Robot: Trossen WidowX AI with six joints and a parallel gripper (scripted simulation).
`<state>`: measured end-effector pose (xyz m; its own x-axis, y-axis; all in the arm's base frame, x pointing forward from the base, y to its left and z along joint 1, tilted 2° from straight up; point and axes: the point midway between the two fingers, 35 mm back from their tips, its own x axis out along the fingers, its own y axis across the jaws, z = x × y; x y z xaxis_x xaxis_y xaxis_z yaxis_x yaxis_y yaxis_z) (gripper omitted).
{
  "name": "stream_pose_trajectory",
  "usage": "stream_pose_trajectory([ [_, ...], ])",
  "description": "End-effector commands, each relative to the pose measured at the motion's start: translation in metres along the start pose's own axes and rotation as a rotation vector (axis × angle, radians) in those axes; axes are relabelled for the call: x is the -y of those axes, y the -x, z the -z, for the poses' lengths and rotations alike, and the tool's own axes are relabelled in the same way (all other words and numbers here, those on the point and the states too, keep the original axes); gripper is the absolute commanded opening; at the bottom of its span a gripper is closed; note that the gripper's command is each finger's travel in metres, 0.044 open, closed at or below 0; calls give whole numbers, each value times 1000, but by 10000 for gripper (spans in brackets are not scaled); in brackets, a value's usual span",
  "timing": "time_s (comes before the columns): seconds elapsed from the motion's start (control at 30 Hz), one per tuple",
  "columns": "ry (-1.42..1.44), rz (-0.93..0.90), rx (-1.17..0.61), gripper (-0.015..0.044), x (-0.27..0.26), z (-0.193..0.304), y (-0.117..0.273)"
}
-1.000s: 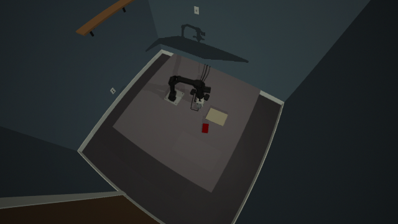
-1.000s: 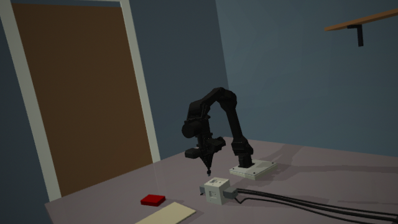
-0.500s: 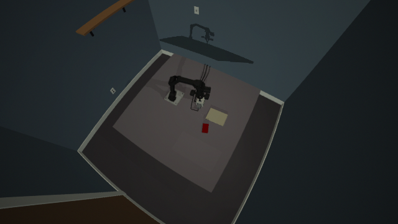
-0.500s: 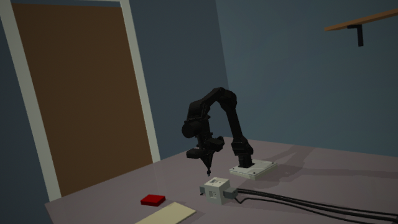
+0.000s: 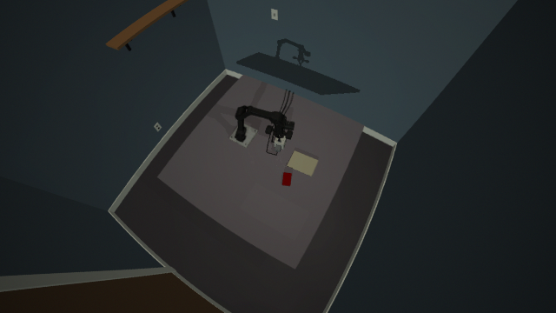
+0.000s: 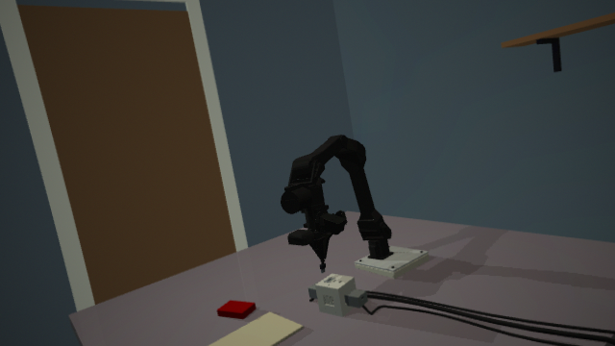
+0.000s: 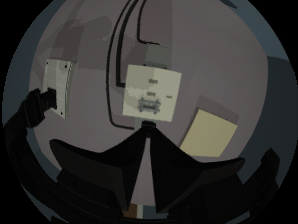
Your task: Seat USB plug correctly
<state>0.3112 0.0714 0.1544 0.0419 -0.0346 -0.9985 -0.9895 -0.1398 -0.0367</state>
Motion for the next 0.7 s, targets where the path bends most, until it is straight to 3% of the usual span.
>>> stream_pose_trajectory([
  [0.0, 1, 0, 10, 0, 0, -1, -1],
  [0.67, 1, -1, 27, 0, 0, -3, -3],
])
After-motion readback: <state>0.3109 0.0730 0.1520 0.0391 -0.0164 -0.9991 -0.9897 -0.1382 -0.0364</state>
